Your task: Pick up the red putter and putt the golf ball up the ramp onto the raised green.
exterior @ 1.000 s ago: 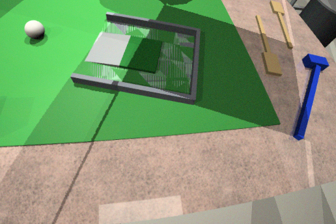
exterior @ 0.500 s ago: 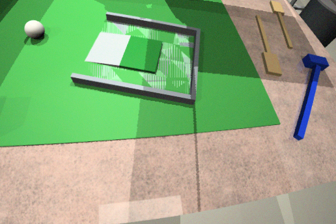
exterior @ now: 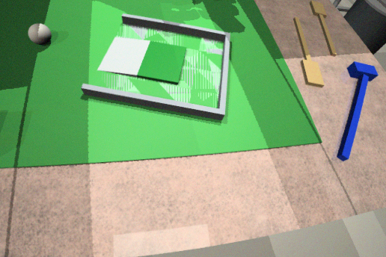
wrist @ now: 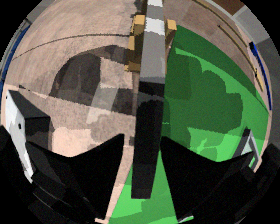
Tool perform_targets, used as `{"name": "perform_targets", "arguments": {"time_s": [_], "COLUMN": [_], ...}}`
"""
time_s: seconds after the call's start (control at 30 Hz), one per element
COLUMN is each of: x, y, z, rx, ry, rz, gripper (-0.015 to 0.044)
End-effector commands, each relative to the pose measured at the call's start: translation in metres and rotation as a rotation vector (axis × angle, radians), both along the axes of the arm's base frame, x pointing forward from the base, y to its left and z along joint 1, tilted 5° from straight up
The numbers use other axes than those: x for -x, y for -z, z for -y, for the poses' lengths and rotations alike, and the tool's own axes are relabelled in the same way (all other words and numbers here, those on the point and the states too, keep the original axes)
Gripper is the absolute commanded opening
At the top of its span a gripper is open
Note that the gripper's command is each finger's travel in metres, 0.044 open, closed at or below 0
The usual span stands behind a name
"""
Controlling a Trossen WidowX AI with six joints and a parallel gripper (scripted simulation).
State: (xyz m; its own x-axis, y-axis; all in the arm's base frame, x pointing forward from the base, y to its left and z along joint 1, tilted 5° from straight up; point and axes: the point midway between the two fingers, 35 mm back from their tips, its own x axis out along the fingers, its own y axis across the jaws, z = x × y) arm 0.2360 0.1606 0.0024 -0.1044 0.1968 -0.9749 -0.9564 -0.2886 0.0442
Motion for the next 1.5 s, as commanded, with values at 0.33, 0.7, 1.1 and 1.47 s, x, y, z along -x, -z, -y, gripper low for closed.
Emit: {"name": "perform_targets", "arguments": {"time_s": [0.33,0.7,1.1,1.47], "x": [-0.001,-0.006,-0.012,-0.037], "y": [-0.006,-0.071,-0.092,-0.099], "z": [-0.001,-0.006,0.009,0.064], "rx": [-0.001,0.0,0.027,0.076], "ry": [0.0,0.0,0.079,0.452], "rz": [0.001,0.0,-0.006,-0.015], "gripper": [0.0,0.0,0.0,0.0]}}
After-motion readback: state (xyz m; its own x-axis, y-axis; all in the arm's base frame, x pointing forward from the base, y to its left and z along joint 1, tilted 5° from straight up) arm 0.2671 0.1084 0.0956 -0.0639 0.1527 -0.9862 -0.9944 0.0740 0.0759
